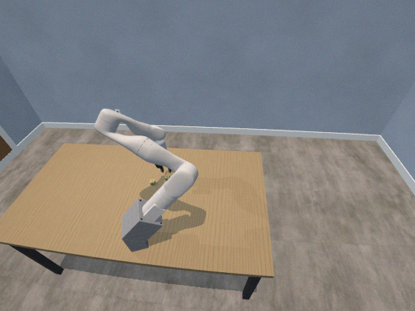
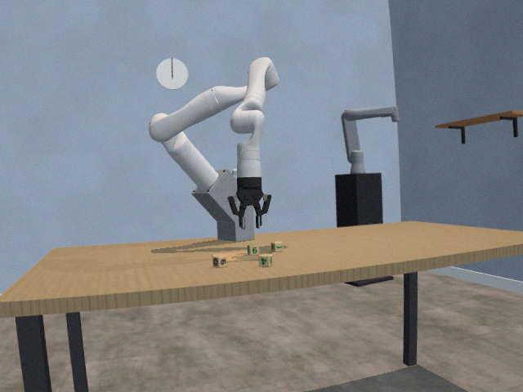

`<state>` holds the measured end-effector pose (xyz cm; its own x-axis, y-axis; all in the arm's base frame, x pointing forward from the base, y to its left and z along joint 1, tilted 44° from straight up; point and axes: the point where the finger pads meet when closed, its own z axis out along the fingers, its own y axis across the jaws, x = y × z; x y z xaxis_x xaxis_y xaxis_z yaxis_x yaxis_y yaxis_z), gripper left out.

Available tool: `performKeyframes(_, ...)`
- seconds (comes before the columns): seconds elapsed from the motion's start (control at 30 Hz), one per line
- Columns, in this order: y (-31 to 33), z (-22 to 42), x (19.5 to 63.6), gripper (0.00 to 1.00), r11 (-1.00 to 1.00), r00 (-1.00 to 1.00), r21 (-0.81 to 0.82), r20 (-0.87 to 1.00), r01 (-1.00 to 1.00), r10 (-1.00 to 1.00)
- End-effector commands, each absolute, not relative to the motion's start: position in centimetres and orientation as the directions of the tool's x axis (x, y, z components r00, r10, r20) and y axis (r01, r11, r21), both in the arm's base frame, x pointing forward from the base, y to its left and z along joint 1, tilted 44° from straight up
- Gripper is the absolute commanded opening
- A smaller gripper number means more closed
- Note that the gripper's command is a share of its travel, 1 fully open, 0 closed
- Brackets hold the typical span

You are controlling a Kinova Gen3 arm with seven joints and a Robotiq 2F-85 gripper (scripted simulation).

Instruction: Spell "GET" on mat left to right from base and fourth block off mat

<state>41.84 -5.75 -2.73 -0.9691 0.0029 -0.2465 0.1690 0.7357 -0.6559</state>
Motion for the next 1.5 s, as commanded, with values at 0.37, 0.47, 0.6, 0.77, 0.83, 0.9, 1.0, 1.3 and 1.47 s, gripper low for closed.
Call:
performKeyframes(0.37, -4.5, -2.2, 41.9, 1.0, 0.743, -0.968, -0.649, -0.251, 0.162, -0.008)
performKeyframes(0.47, -4.5, -2.2, 41.9, 1.0, 0.743, -0.968, -0.649, -0.251, 0.162, -0.008)
performKeyframes(0.6, -4.5, -2.2, 41.9, 1.0, 0.743, -0.968, -0.649, -0.251, 0.162, -0.008)
performKeyframes(0.77, -4.5, -2.2, 41.9, 1.0, 0.743, -0.968, -0.649, -0.251, 0.162, -0.008)
performKeyframes(0.83, -4.5, -2.2, 41.9, 1.0, 0.743, -0.968, -0.649, -0.251, 0.162, -0.008)
performKeyframes(0.9, -4.5, -2.2, 41.9, 1.0, 0.743, -0.968, -0.649, -0.251, 0.162, -0.008)
performKeyframes(1.0, -4.6, -2.1, 42.0, 1.0, 0.743, -0.967, -0.647, -0.255, 0.168, -0.003)
performKeyframes(1.3, -5.3, -1.0, 43.6, 1.0, 0.742, -0.932, -0.596, -0.346, 0.308, 0.109)
performKeyframes(1.47, -6.0, -0.1, 44.7, 1.0, 0.73, -0.896, -0.555, -0.403, 0.4, 0.185)
